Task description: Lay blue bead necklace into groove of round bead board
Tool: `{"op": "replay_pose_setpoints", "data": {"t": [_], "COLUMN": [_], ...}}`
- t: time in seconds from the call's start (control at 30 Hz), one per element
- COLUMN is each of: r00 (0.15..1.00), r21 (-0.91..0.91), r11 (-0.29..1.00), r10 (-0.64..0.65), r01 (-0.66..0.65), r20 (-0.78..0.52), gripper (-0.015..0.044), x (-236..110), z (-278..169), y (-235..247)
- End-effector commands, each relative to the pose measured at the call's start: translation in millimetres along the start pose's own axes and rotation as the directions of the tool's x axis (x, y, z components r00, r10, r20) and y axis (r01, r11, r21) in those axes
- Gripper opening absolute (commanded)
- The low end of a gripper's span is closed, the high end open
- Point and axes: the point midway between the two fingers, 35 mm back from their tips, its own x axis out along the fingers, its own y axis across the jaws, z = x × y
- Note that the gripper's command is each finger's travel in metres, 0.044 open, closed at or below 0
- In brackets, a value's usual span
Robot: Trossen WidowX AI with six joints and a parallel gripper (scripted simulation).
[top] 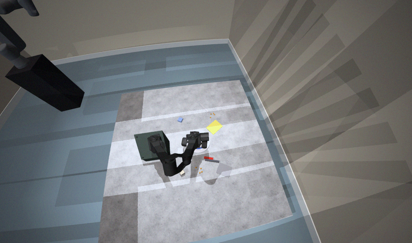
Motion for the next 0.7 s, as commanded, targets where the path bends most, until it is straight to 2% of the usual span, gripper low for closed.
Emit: {"op": "replay_pose_setpoints", "data": {"t": [0.0, 0.67], "r00": [1.000, 1.000], "r21": [0.001, -0.007], "r11": [1.000, 1.000], "r10": [-0.001, 0.003], "r01": [0.001, -0.003], "r20": [0.000, -0.004], "gripper": [0.0000, 0.0000], "x": [-0.2, -6.0], "z": [-0.1, 0.2], "y": [-0.2, 1.1]}}
